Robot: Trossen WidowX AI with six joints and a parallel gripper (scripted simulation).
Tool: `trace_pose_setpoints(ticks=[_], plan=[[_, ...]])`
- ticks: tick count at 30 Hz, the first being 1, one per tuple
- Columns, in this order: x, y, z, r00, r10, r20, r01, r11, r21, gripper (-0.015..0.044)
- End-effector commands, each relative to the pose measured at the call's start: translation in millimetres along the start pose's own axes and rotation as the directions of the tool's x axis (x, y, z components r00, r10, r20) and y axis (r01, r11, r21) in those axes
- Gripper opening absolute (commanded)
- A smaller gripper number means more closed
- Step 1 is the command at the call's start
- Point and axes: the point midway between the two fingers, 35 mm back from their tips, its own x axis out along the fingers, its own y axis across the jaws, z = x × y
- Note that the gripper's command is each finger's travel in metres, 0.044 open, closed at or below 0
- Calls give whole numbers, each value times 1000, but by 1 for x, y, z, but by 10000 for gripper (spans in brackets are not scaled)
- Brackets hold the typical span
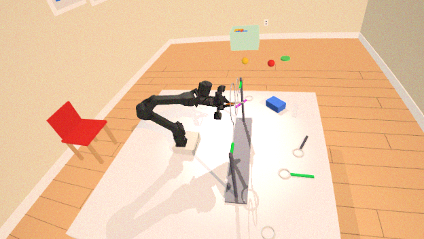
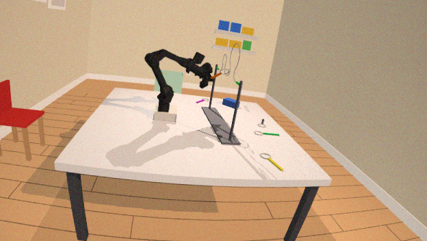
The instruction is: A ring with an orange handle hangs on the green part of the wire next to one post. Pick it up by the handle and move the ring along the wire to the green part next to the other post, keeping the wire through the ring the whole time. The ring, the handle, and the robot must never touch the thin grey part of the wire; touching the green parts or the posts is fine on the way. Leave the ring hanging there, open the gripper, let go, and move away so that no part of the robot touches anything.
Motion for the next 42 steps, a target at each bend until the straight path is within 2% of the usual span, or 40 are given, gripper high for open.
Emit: trace_pose_setpoints(ticks=[1, 19, 42], plan=[[-2, 18, 1, 998, 58, -10, -56, 994, 91, -150], [-19, 74, 18, 965, 261, 2, -236, 869, 434, -150], [-42, 113, 49, 907, 415, 71, -348, 643, 683, -150]])
